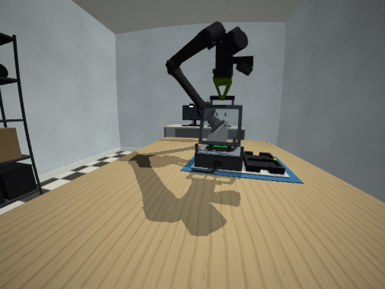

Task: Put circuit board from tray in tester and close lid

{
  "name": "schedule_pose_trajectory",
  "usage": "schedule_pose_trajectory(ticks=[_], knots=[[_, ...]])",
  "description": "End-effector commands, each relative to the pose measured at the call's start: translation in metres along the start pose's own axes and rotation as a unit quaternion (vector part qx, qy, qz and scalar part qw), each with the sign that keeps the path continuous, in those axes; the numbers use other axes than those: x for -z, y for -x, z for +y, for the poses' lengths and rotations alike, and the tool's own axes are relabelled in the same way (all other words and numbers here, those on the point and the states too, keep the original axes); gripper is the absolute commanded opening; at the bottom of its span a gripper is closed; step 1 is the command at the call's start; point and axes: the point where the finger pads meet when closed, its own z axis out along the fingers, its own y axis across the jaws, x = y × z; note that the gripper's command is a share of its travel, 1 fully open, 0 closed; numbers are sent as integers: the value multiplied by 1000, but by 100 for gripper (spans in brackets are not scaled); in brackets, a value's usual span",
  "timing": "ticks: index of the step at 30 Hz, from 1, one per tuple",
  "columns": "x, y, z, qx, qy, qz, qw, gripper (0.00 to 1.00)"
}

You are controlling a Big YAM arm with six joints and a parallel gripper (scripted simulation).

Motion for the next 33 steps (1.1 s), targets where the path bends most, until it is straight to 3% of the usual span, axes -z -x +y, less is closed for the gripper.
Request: schedule_pose_trajectory(ticks=[1,33], knots=[[1,-5,21,-3,16,-2,1000,0],[-40,-3,66,-4,28,4,1000,0]])
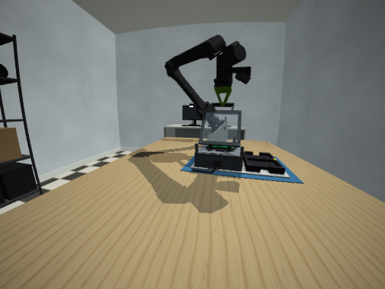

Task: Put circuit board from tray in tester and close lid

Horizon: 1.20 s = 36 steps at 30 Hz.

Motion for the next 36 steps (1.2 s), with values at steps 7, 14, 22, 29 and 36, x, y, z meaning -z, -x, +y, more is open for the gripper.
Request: schedule_pose_trajectory(ticks=[7,14,22,29,36], knots=[[-28,-1,25,-6,29,8,1000,0],[-38,-1,35,-7,28,7,1000,0],[-51,-1,45,-5,28,7,1000,0],[-58,-1,52,0,28,6,1000,0],[-70,-1,60,2,28,6,1000,0]])
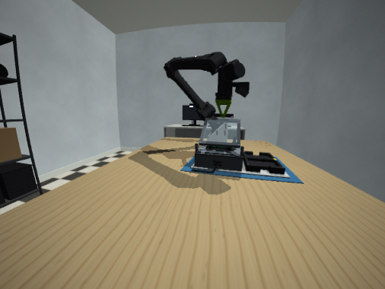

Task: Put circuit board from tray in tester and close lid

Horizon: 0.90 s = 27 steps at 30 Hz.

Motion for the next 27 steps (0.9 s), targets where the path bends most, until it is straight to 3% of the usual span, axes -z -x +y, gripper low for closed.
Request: schedule_pose_trajectory(ticks=[1,27], knots=[[-29,0,14,2,35,-1,999,0],[-67,0,33,3,35,-1,999,0]])
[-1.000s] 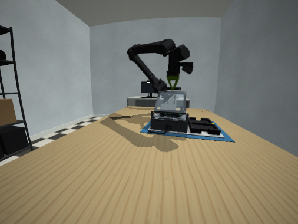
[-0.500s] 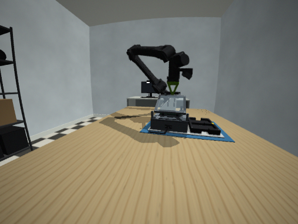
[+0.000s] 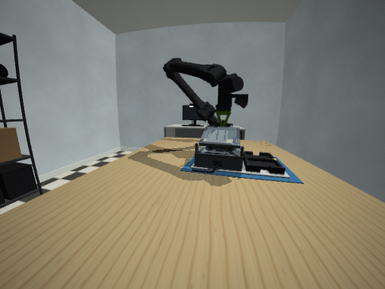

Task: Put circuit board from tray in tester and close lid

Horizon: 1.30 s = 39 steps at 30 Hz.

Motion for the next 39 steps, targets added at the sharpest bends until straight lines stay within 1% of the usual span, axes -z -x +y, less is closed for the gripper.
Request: schedule_pose_trajectory(ticks=[1,10,25,39], knots=[[-24,0,5,0,25,-1,1000,0],[-37,0,9,1,25,-1,1000,0],[-52,0,12,1,25,-1,1000,0],[-60,0,11,-1,23,-1,1000,0]])
